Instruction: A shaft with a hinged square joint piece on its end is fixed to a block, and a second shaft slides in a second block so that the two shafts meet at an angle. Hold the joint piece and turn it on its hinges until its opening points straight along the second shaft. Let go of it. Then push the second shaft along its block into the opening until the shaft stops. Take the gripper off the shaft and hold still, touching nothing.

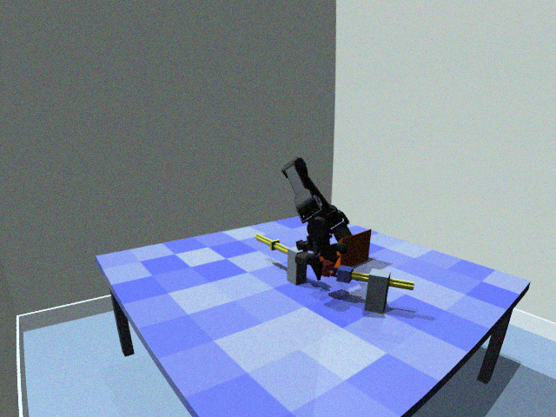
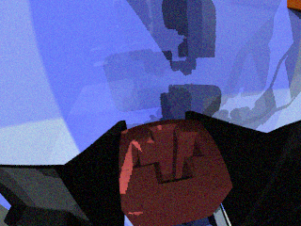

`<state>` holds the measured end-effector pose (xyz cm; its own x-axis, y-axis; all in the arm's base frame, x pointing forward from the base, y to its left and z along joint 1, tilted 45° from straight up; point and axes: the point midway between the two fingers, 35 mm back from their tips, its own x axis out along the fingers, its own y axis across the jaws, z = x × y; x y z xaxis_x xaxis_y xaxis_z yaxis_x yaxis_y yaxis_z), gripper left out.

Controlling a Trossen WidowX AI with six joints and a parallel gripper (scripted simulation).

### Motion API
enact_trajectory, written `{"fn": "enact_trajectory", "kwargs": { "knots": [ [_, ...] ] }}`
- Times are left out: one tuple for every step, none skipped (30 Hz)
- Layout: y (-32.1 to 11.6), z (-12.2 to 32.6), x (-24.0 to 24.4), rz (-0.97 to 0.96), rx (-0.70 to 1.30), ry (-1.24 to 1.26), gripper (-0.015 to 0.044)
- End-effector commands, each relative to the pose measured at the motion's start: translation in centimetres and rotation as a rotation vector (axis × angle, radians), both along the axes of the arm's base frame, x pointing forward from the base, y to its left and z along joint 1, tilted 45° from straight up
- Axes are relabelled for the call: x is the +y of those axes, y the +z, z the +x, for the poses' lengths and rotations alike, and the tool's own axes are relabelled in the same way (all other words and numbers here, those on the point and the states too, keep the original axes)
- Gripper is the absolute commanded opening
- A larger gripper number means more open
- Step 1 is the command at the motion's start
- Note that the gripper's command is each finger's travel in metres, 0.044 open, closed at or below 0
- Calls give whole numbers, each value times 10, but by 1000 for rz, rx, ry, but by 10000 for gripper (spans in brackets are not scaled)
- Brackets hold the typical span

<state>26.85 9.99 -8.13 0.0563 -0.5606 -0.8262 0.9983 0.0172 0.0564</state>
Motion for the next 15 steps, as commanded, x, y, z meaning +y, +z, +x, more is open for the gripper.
{"fn": "enact_trajectory", "kwargs": {
  "knots": [
    [0, 0, 0, -1, 0, -1, 53],
    [0, 0, 0, -1, 0, -1, 79],
    [0, 0, 0, -1, 0, -1, 105],
    [0, 0, 0, -1, 0, -1, 131],
    [0, 0, 0, -1, 0, -1, 147],
    [0, 0, 0, -1, 0, -1, 147],
    [0, 0, 0, -1, 0, -1, 147],
    [0, 0, 0, -1, 0, -1, 173],
    [0, 0, 0, -1, 0, -1, 199],
    [0, 0, 0, -1, 0, -1, 226],
    [0, 0, 0, -1, 0, -1, 252],
    [0, 0, 0, -1, 0, -1, 278],
    [0, 0, 0, -1, 0, -1, 304],
    [0, 0, 0, -1, 0, -1, 331],
    [0, 0, 0, -1, 0, -1, 357]
  ]
}}
